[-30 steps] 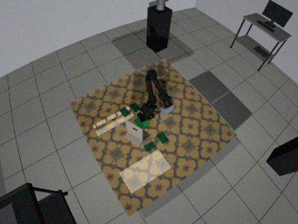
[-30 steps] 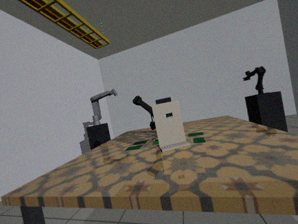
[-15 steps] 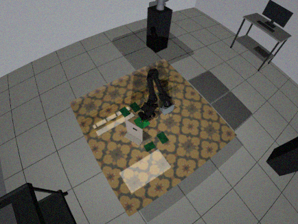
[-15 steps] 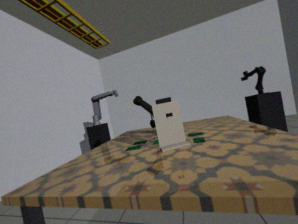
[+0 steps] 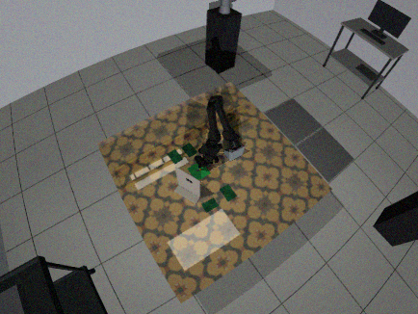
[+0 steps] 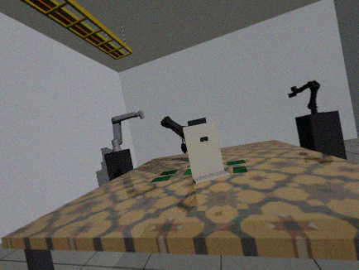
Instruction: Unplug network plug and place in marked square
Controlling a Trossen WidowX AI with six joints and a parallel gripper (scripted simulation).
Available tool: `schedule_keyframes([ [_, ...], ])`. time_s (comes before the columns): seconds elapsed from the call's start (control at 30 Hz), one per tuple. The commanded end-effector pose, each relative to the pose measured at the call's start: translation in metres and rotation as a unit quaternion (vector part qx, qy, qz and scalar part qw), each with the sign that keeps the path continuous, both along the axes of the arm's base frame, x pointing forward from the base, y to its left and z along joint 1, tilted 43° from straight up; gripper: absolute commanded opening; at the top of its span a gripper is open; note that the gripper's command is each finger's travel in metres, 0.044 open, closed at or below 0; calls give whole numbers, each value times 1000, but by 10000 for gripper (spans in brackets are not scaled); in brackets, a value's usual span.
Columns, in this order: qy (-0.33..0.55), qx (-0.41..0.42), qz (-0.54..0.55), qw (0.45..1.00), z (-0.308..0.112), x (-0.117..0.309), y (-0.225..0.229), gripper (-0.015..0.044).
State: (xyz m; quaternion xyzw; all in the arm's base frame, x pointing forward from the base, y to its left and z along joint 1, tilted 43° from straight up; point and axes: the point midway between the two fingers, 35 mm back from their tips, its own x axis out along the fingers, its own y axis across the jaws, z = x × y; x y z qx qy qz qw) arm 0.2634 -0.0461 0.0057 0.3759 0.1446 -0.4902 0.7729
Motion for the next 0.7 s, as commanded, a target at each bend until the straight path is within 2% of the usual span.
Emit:
schedule_keyframes([
  [0.0,-8,2,0,1000,6,5,5,156],
  [0.67,-7,4,-1,1000,22,8,22,156],
])
